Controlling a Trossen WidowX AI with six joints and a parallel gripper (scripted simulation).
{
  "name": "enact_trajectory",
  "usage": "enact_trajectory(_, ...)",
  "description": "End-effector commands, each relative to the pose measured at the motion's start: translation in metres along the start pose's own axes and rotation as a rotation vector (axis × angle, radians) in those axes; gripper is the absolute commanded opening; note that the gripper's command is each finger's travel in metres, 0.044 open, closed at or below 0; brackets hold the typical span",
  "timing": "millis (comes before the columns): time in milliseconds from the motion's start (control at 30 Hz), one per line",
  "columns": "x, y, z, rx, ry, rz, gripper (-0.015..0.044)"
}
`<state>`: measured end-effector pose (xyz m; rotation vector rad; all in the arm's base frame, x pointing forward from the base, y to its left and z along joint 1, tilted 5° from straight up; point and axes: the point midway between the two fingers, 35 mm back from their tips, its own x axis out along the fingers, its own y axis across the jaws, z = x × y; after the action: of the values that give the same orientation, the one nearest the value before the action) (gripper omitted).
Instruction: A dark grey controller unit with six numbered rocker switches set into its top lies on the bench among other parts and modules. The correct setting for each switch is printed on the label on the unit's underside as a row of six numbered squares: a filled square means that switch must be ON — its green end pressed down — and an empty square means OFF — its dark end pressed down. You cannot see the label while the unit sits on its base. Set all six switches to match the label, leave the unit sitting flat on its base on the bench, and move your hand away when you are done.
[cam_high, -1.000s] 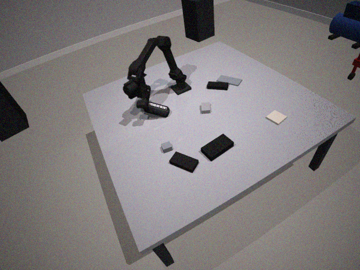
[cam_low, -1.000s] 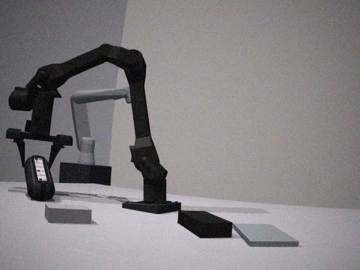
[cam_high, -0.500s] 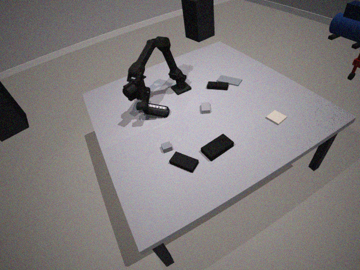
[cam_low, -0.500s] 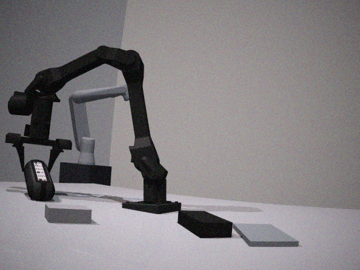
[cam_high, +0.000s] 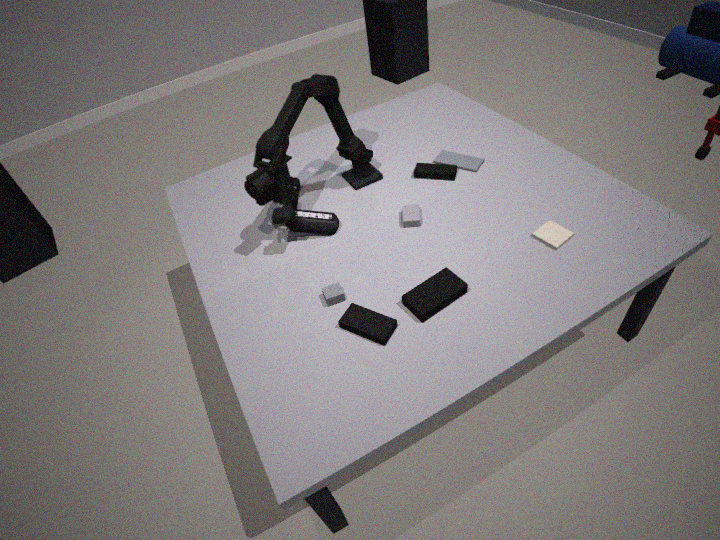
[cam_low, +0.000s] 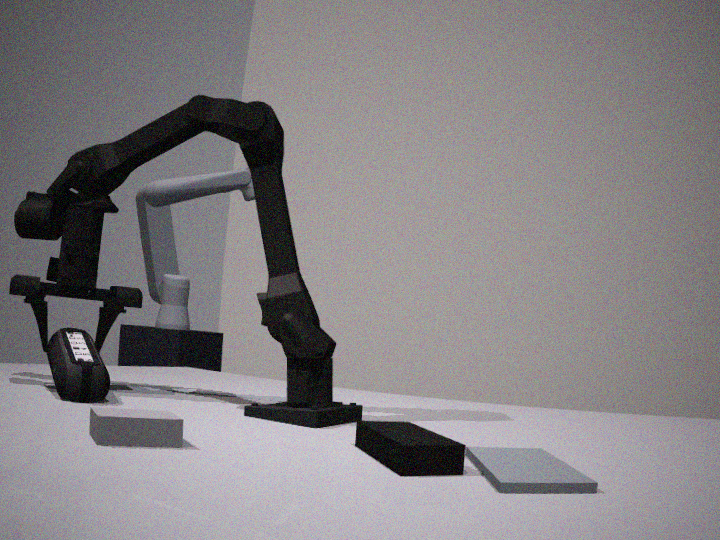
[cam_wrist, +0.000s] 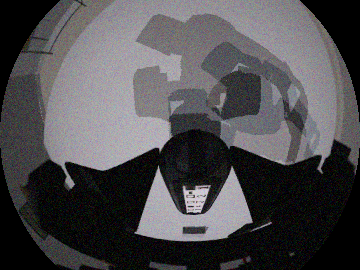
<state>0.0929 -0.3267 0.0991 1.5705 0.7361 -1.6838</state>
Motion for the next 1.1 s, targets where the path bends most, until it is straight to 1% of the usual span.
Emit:
enact_trajectory(0, 0.004, -0.001, -0.002, -0.008, 0.013, -0.003, 0.0338)
enact_trajectory(1067, 0.029, -0.001, 0.005, -0.008, 0.012, -0.003, 0.0338)
